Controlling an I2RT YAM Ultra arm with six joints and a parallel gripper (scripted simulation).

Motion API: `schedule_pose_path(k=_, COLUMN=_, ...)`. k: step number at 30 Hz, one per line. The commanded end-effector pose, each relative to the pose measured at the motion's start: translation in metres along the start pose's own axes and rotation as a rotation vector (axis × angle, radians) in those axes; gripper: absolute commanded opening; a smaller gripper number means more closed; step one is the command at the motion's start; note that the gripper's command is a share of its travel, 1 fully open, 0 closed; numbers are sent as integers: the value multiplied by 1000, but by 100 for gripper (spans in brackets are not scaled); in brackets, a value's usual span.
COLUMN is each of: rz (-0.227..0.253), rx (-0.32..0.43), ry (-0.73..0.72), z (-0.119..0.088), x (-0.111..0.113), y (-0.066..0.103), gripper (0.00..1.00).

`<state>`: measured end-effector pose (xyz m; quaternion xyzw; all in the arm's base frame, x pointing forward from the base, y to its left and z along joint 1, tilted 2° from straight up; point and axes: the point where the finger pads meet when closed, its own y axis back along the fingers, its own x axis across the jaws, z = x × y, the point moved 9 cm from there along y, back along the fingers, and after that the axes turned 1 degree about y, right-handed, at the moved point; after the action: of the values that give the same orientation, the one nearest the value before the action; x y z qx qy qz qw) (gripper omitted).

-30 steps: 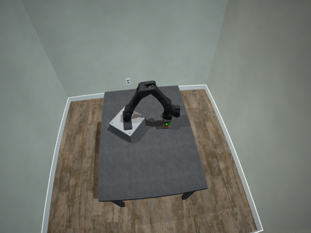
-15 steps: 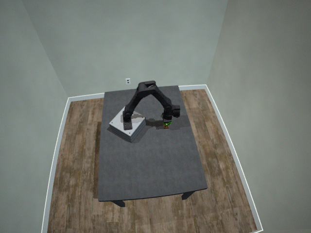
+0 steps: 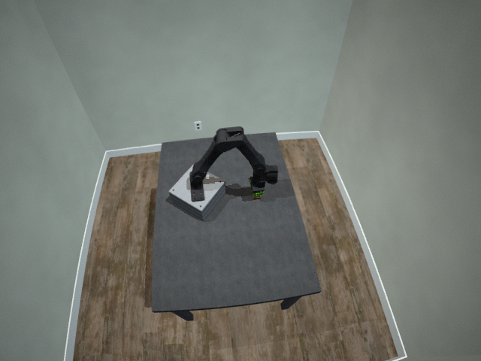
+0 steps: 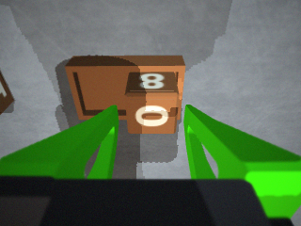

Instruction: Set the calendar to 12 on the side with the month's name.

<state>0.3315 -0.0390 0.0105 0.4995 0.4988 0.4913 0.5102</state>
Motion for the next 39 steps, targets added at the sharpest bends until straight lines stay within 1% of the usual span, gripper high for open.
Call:
schedule_pose_path(k=1, rz=-2, rx=-31, ry=0, z=5, x=-1, y=1, gripper=45)
schedule_pose_path(k=11, rz=-2, rx=-31, ry=0, z=5, x=-1, y=-7, gripper=45)
schedule_pose_path(k=39, rz=-2, rx=-31, ry=0, z=5, x=-1, y=-8, gripper=45)
